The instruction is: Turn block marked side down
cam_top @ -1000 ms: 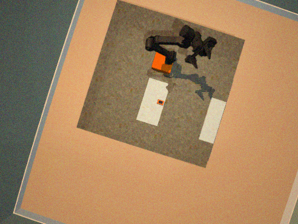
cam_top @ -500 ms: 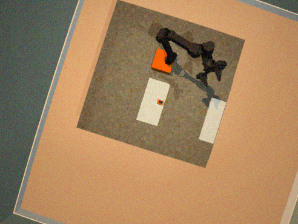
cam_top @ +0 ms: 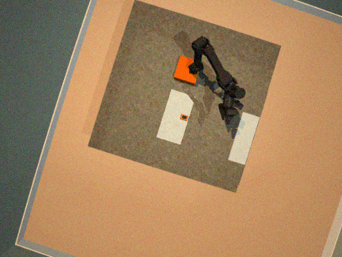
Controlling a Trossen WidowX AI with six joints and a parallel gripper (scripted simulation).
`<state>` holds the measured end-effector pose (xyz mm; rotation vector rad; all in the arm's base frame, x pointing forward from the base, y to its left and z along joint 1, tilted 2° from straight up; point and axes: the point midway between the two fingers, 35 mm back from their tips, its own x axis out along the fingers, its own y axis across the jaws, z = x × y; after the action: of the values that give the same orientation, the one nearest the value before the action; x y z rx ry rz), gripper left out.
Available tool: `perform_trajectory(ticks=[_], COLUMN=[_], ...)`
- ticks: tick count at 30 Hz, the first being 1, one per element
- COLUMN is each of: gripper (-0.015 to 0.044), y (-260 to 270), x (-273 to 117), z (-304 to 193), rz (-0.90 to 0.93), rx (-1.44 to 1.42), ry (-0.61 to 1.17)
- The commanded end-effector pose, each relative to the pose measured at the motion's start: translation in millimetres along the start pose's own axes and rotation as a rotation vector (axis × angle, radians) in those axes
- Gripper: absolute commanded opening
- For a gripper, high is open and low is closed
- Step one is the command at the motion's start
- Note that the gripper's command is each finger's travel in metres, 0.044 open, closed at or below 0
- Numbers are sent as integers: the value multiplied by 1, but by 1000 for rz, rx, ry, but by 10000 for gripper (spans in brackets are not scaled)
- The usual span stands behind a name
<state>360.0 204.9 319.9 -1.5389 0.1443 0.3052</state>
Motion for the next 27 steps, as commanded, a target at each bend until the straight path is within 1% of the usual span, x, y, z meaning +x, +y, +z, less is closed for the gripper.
perform_trajectory(ticks=[1,6,10,15,20,27], gripper=[440,440,440,440,440,440], y=[42,87,129,176,213,215], x=[45,73,83,79,61,60], z=[-43,-95,-140,-190,-229,-231], rz=[207,396,550,699,789,792], rx=[245,519,801,1174,1529,1551], ry=[114,277,469,767,1106,1129])
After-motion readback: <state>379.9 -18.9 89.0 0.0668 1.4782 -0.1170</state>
